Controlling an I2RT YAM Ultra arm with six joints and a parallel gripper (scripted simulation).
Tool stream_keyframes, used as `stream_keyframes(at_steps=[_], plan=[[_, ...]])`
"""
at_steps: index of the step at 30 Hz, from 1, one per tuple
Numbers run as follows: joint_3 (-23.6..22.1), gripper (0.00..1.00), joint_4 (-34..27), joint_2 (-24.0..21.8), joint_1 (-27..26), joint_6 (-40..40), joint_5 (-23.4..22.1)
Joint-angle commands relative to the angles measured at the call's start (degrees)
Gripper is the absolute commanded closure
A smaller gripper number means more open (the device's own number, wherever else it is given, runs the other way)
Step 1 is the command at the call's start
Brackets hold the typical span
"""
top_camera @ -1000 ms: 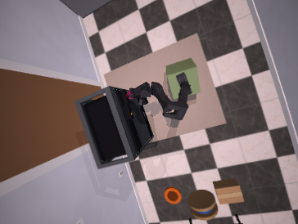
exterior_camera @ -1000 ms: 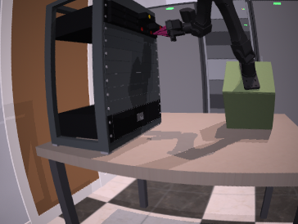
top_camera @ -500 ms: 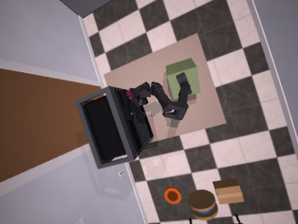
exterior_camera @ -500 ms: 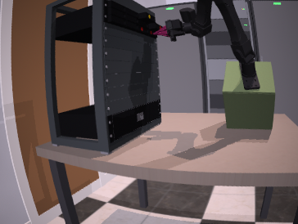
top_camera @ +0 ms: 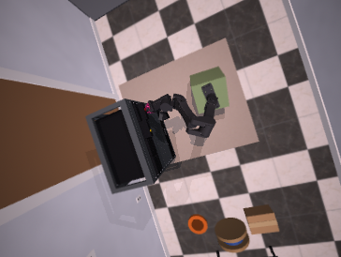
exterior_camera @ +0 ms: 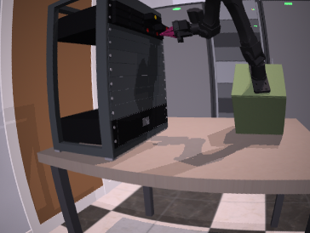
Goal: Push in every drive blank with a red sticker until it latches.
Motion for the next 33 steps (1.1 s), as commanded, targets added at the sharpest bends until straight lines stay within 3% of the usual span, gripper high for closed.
stream_keyframes(at_steps=[1, 25, 30, 33], plan=[[2.01, 1.00, 1.82, -2.20, -2.05, 0.81, 5.83], [2.01, 1.00, 1.76, -2.14, -2.05, 0.80, 5.83], [-5.47, 1.00, 3.70, -5.28, -5.64, 0.76, 2.35], [-9.88, 1.00, 5.27, -8.22, -9.58, 0.95, -2.18]])
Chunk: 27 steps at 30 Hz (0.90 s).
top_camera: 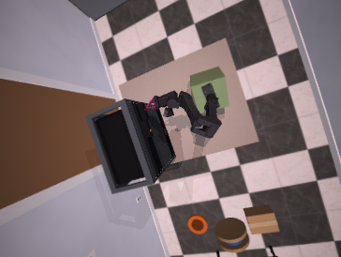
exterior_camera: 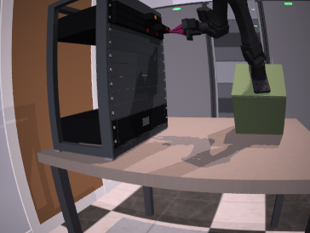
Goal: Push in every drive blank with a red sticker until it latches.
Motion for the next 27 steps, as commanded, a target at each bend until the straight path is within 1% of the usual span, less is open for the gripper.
stream_keyframes(at_steps=[1, 2, 4, 5, 8, 10, 11, 12, 13, 14, 19, 21, 22, 24, 25, 26, 27], plan=[[-3.92, 1.00, 3.53, -4.17, -4.91, 1.01, -3.18], [-5.07, 1.00, 3.84, -5.07, -6.26, 1.13, -4.49], [-5.07, 1.00, 3.84, -5.07, -6.26, 1.13, -4.49], [-6.31, 1.00, 4.21, -6.25, -8.06, 1.52, -6.26], [-7.86, 1.00, 4.87, -7.42, -10.11, 1.88, -8.30], [-8.21, 1.00, 5.07, -7.71, -10.66, 2.04, -8.88], [-6.39, 1.00, 5.09, -7.82, -10.77, 2.01, -9.01], [-6.36, 1.00, 5.11, -7.89, -10.79, 2.07, -9.04], [-8.19, 1.00, 3.79, -8.11, -10.58, 2.28, -8.97], [-9.01, 1.00, 3.54, -8.84, -9.88, 2.30, -8.89], [-12.30, 1.00, 1.35, -14.66, -8.58, 2.50, -7.43], [-12.30, 1.00, 1.35, -14.66, -8.58, 2.50, -7.43], [-10.22, 1.00, 0.34, -15.90, -9.65, 2.41, -7.26], [-10.18, 1.00, 0.00, -16.08, -9.61, 2.32, -7.21], [-9.97, 1.00, -0.15, -15.95, -8.33, 2.25, -6.97], [-9.60, 1.00, -0.59, -13.69, -7.61, 1.81, -6.36], [-8.98, 1.00, -0.84, -13.16, -6.64, 1.36, -5.42]])
